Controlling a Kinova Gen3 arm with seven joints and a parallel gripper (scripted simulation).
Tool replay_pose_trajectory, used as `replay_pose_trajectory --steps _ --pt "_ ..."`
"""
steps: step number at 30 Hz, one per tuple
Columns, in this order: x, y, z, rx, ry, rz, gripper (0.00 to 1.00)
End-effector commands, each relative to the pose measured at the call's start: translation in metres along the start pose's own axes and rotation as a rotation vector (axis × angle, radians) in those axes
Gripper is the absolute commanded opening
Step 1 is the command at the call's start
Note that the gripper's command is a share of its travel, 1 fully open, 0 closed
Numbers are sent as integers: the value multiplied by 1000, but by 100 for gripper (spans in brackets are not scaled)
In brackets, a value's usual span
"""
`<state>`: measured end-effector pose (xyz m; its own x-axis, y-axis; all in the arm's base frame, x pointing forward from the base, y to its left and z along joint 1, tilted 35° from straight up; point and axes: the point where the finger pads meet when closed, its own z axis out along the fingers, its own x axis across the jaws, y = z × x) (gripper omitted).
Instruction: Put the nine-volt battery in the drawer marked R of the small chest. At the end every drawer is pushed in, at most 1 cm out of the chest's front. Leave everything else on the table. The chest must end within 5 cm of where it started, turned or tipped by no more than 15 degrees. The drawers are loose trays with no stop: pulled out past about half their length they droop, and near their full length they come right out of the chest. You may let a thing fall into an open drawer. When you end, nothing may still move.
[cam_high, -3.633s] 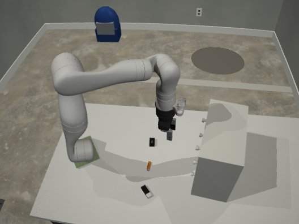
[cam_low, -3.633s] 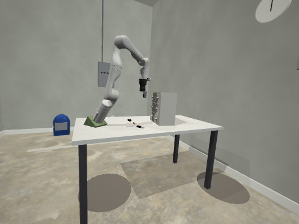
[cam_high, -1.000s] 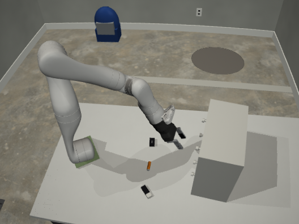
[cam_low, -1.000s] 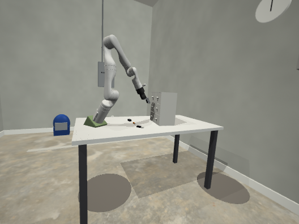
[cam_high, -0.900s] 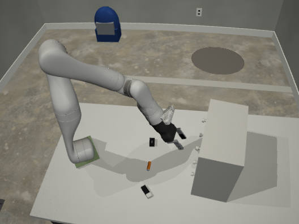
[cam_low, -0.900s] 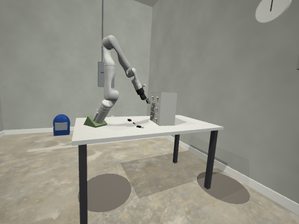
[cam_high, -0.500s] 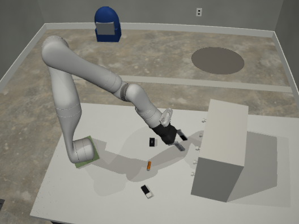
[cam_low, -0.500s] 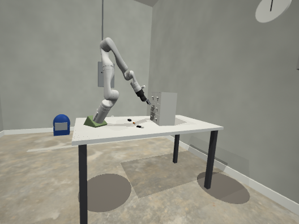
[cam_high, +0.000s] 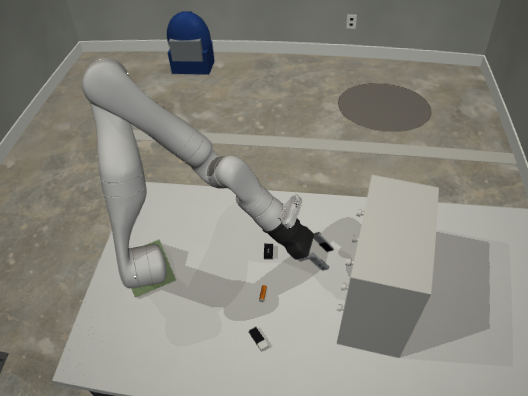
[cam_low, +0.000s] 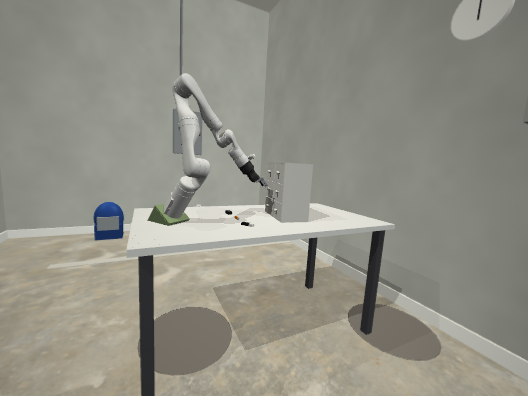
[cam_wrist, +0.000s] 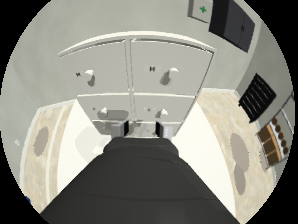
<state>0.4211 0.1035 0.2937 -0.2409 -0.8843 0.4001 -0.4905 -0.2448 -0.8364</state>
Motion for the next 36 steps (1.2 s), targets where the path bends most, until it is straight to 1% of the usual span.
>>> replay_pose_trajectory --steps 1,10,12,27,36 --pt "4 1 3 19 19 -10 100" --pt "5 1 9 62 19 -10 100" --pt "5 1 9 62 19 -10 100" --pt "5 2 16 116 19 -11 100" --pt "5 2 19 135 19 -11 100"
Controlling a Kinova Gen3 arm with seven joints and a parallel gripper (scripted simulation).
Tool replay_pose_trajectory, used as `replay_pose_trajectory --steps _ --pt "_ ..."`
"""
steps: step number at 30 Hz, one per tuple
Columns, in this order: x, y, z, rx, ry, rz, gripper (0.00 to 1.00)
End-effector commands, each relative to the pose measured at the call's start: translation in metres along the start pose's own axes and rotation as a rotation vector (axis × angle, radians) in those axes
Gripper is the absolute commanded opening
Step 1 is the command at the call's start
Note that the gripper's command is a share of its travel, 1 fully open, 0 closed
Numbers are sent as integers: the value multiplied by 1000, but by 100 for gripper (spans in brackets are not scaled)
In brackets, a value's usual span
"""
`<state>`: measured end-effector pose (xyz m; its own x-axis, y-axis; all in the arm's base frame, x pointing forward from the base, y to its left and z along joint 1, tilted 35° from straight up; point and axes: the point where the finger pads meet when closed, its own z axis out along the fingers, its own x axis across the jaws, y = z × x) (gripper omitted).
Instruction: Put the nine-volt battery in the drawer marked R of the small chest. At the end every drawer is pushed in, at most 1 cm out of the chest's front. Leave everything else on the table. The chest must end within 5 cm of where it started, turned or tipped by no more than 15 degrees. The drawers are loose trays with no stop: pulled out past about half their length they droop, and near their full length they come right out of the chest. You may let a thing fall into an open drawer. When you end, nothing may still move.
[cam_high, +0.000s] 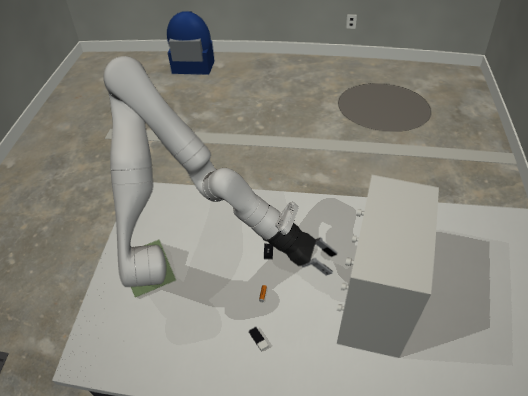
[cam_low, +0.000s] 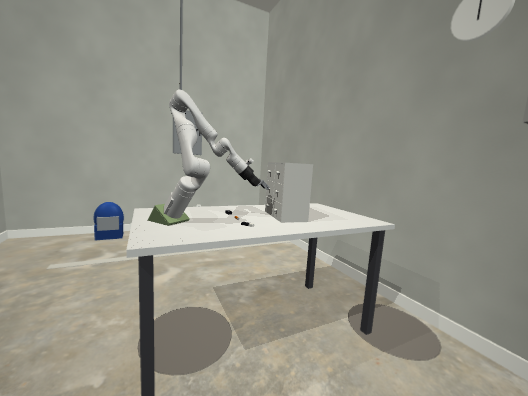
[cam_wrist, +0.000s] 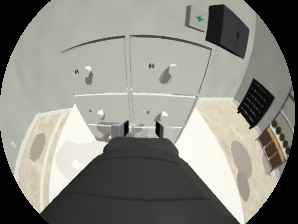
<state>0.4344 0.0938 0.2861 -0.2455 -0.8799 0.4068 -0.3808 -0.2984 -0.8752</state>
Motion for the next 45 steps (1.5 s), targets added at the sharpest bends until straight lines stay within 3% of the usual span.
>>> replay_pose_trajectory --steps 1,45 --pt "3 0 2 10 11 -7 100" --pt "2 2 7 46 9 -7 100"
